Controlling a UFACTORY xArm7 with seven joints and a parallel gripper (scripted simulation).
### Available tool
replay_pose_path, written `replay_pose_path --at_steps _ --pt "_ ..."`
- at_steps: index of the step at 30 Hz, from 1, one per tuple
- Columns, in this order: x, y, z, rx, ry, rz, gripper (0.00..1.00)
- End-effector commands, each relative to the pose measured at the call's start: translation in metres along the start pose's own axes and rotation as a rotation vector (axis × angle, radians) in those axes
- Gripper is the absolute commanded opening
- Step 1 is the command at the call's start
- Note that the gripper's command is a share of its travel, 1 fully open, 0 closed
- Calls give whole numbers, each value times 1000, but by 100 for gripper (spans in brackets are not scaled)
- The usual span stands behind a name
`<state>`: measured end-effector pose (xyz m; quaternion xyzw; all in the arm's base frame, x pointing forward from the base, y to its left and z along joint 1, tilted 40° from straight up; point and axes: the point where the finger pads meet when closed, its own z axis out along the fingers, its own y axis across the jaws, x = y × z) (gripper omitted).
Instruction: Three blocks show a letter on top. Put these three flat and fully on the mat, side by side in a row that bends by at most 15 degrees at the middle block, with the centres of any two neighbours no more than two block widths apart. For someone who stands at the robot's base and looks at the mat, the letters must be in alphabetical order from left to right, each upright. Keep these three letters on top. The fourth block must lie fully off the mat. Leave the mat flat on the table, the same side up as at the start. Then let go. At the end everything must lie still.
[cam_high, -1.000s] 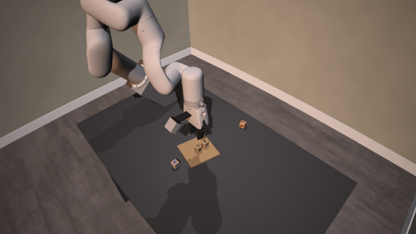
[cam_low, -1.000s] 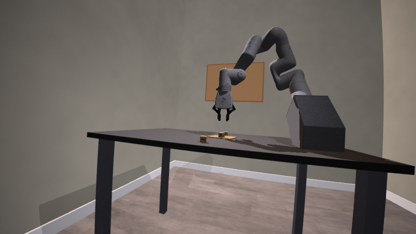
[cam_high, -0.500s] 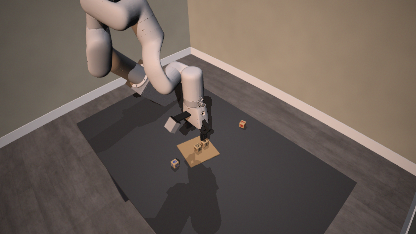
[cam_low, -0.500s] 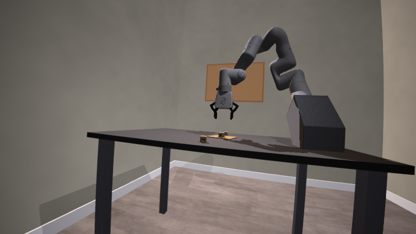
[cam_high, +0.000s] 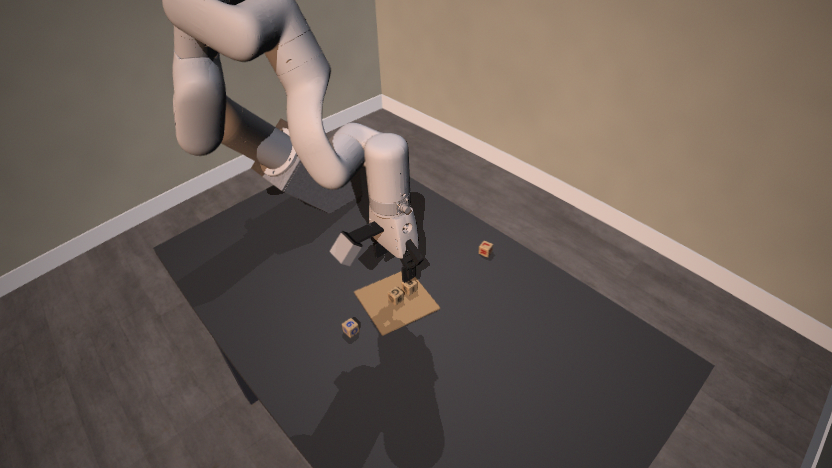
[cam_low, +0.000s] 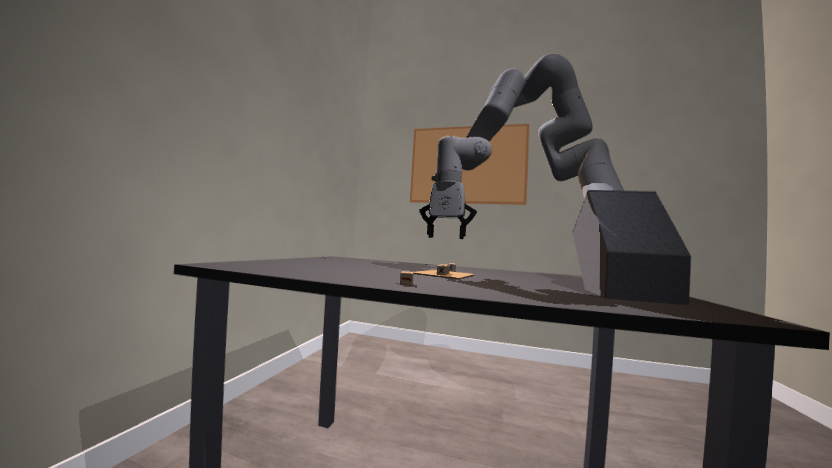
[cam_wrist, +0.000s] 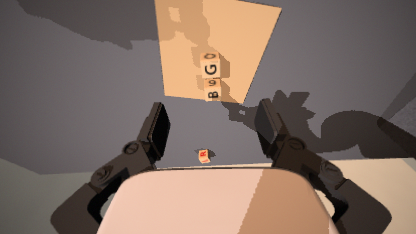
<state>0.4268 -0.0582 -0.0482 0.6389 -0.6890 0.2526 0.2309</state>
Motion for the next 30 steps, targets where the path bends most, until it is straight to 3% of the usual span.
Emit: replay_pose_path --at_steps 1,3,30 --pt "-7 -4 -1 1 -4 70 100" --pt "-7 -4 -1 1 -4 70 100" --pt "-77 -23 1 -27 -9 902 100"
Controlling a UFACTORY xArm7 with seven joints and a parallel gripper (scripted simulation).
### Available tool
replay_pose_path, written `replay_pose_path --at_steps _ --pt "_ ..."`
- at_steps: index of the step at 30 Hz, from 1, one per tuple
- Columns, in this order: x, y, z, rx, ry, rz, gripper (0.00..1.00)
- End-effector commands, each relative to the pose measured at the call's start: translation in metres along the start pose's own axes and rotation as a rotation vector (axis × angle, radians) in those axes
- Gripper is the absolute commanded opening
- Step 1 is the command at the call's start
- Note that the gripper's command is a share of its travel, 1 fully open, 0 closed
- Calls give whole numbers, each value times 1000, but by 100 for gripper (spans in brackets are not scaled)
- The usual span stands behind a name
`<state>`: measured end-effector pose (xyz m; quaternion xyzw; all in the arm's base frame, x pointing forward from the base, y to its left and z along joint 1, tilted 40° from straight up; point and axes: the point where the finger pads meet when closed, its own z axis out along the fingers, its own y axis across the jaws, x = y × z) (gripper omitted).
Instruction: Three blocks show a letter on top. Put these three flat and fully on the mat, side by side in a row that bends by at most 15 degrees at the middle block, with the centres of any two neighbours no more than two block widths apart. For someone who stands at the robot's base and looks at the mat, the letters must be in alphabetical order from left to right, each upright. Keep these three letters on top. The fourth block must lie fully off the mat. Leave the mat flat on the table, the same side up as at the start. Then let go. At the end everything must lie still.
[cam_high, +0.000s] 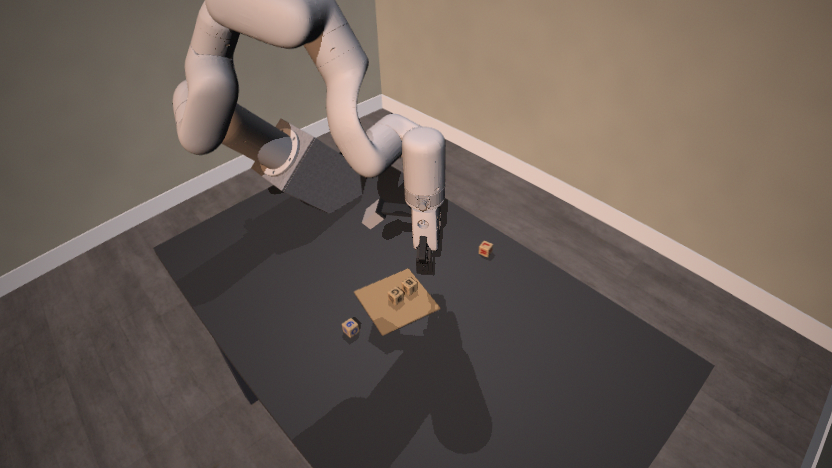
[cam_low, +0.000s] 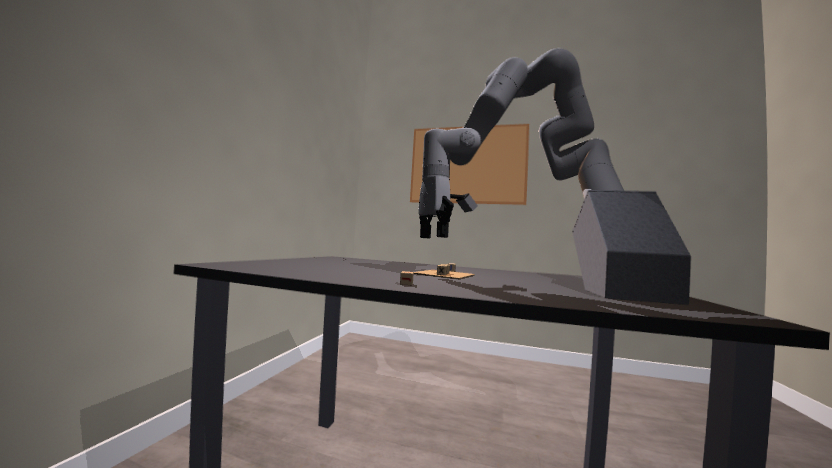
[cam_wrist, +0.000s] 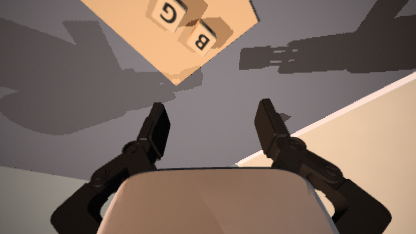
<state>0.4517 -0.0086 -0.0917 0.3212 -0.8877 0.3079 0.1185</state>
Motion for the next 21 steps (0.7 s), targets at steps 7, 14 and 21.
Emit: replay_pose_path --at_steps 7,14,21 --pt "-20 12 0 2 5 263 100" --pt "-38 26 2 2 7 509 100" --pt "-52 38 3 3 8 723 100"
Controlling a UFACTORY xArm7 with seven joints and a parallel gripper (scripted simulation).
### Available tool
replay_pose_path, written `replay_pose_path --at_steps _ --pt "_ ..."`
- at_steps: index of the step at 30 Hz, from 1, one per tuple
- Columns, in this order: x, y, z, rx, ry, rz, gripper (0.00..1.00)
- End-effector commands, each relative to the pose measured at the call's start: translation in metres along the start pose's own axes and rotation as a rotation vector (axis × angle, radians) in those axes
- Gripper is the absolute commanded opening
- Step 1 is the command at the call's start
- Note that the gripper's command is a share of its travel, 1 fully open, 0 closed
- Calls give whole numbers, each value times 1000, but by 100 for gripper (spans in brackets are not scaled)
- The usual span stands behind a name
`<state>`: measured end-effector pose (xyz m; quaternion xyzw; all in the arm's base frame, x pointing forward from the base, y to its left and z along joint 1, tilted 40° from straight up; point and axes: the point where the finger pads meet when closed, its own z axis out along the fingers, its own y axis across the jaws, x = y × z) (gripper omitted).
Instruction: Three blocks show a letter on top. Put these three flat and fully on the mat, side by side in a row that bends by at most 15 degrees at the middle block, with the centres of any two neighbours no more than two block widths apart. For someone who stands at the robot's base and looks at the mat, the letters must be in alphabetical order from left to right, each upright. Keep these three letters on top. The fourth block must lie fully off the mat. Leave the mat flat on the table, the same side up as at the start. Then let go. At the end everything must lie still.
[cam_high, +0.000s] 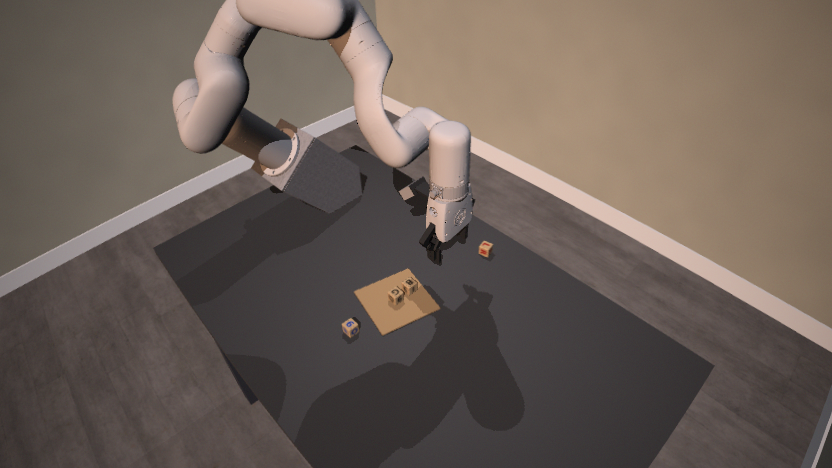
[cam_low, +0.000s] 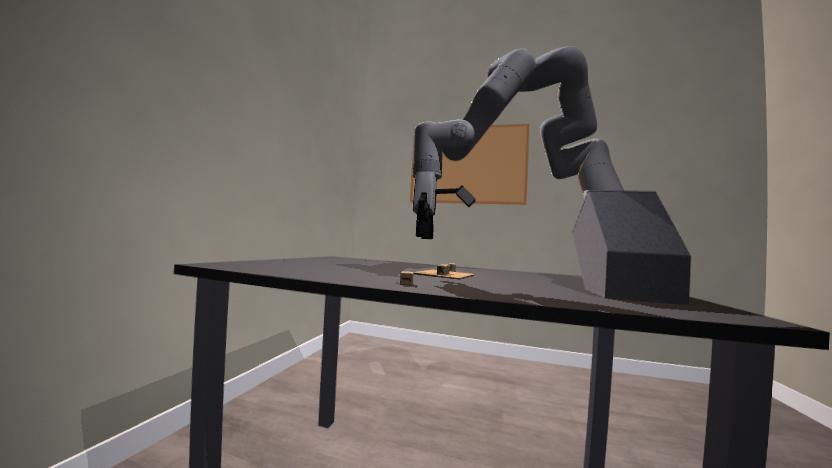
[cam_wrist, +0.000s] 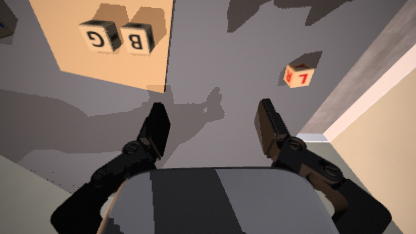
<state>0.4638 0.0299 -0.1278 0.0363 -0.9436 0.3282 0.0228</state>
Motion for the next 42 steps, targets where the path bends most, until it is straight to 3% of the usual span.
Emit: replay_pose_path --at_steps 1,3,4,42 --pt "-5 12 -1 8 0 139 100" --pt "-5 12 -1 8 0 139 100" --pt "-6 19 0 9 0 222 100" --pt "-16 113 9 10 -33 1273 100"
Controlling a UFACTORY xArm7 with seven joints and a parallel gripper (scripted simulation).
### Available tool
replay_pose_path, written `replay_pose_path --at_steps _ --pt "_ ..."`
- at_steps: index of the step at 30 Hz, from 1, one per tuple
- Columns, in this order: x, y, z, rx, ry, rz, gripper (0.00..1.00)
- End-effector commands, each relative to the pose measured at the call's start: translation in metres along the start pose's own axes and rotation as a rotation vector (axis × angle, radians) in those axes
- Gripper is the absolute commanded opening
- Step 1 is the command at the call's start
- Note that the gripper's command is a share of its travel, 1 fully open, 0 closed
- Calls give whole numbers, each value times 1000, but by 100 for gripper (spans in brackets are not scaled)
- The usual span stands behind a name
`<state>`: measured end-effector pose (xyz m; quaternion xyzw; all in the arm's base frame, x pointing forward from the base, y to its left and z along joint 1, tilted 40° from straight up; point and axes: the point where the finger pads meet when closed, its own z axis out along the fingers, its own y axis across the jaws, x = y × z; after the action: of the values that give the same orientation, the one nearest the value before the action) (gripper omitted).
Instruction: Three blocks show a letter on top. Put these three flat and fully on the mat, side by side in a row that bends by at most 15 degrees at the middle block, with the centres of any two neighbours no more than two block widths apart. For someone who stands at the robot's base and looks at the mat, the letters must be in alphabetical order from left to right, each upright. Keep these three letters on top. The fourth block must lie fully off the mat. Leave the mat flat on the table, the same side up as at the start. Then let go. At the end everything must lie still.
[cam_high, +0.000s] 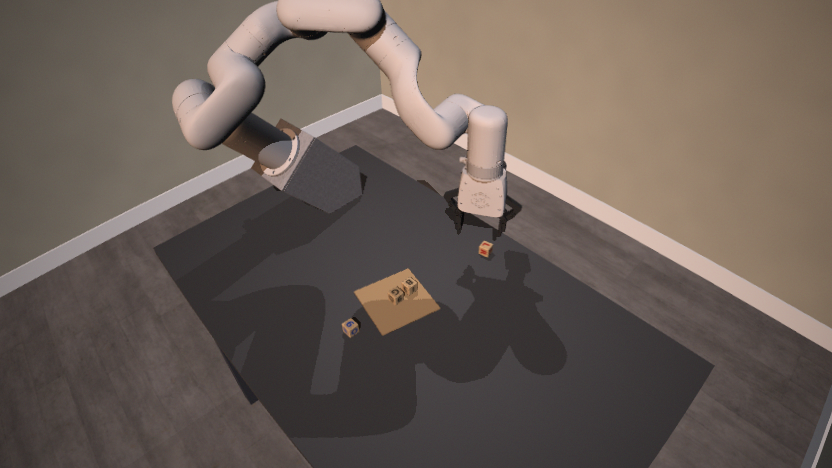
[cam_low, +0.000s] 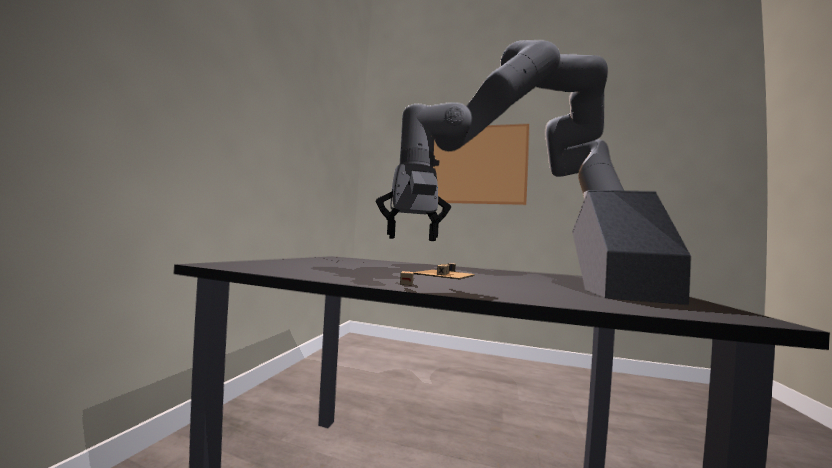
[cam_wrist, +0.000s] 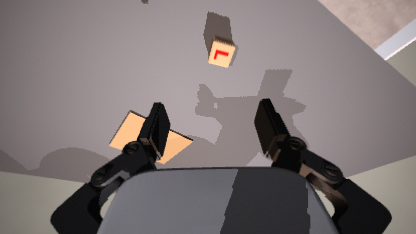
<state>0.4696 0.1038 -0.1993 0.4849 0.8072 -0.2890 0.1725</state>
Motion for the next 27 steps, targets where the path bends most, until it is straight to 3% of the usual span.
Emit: replay_pose_path --at_steps 1,8,16,17,27 --pt "12 7 -1 -1 -10 138 100" --pt "23 12 0 -6 -14 272 100" --pt "25 12 0 -7 -15 292 100" --pt "25 12 0 -7 -15 292 63" --pt "25 12 0 -7 -15 292 63"
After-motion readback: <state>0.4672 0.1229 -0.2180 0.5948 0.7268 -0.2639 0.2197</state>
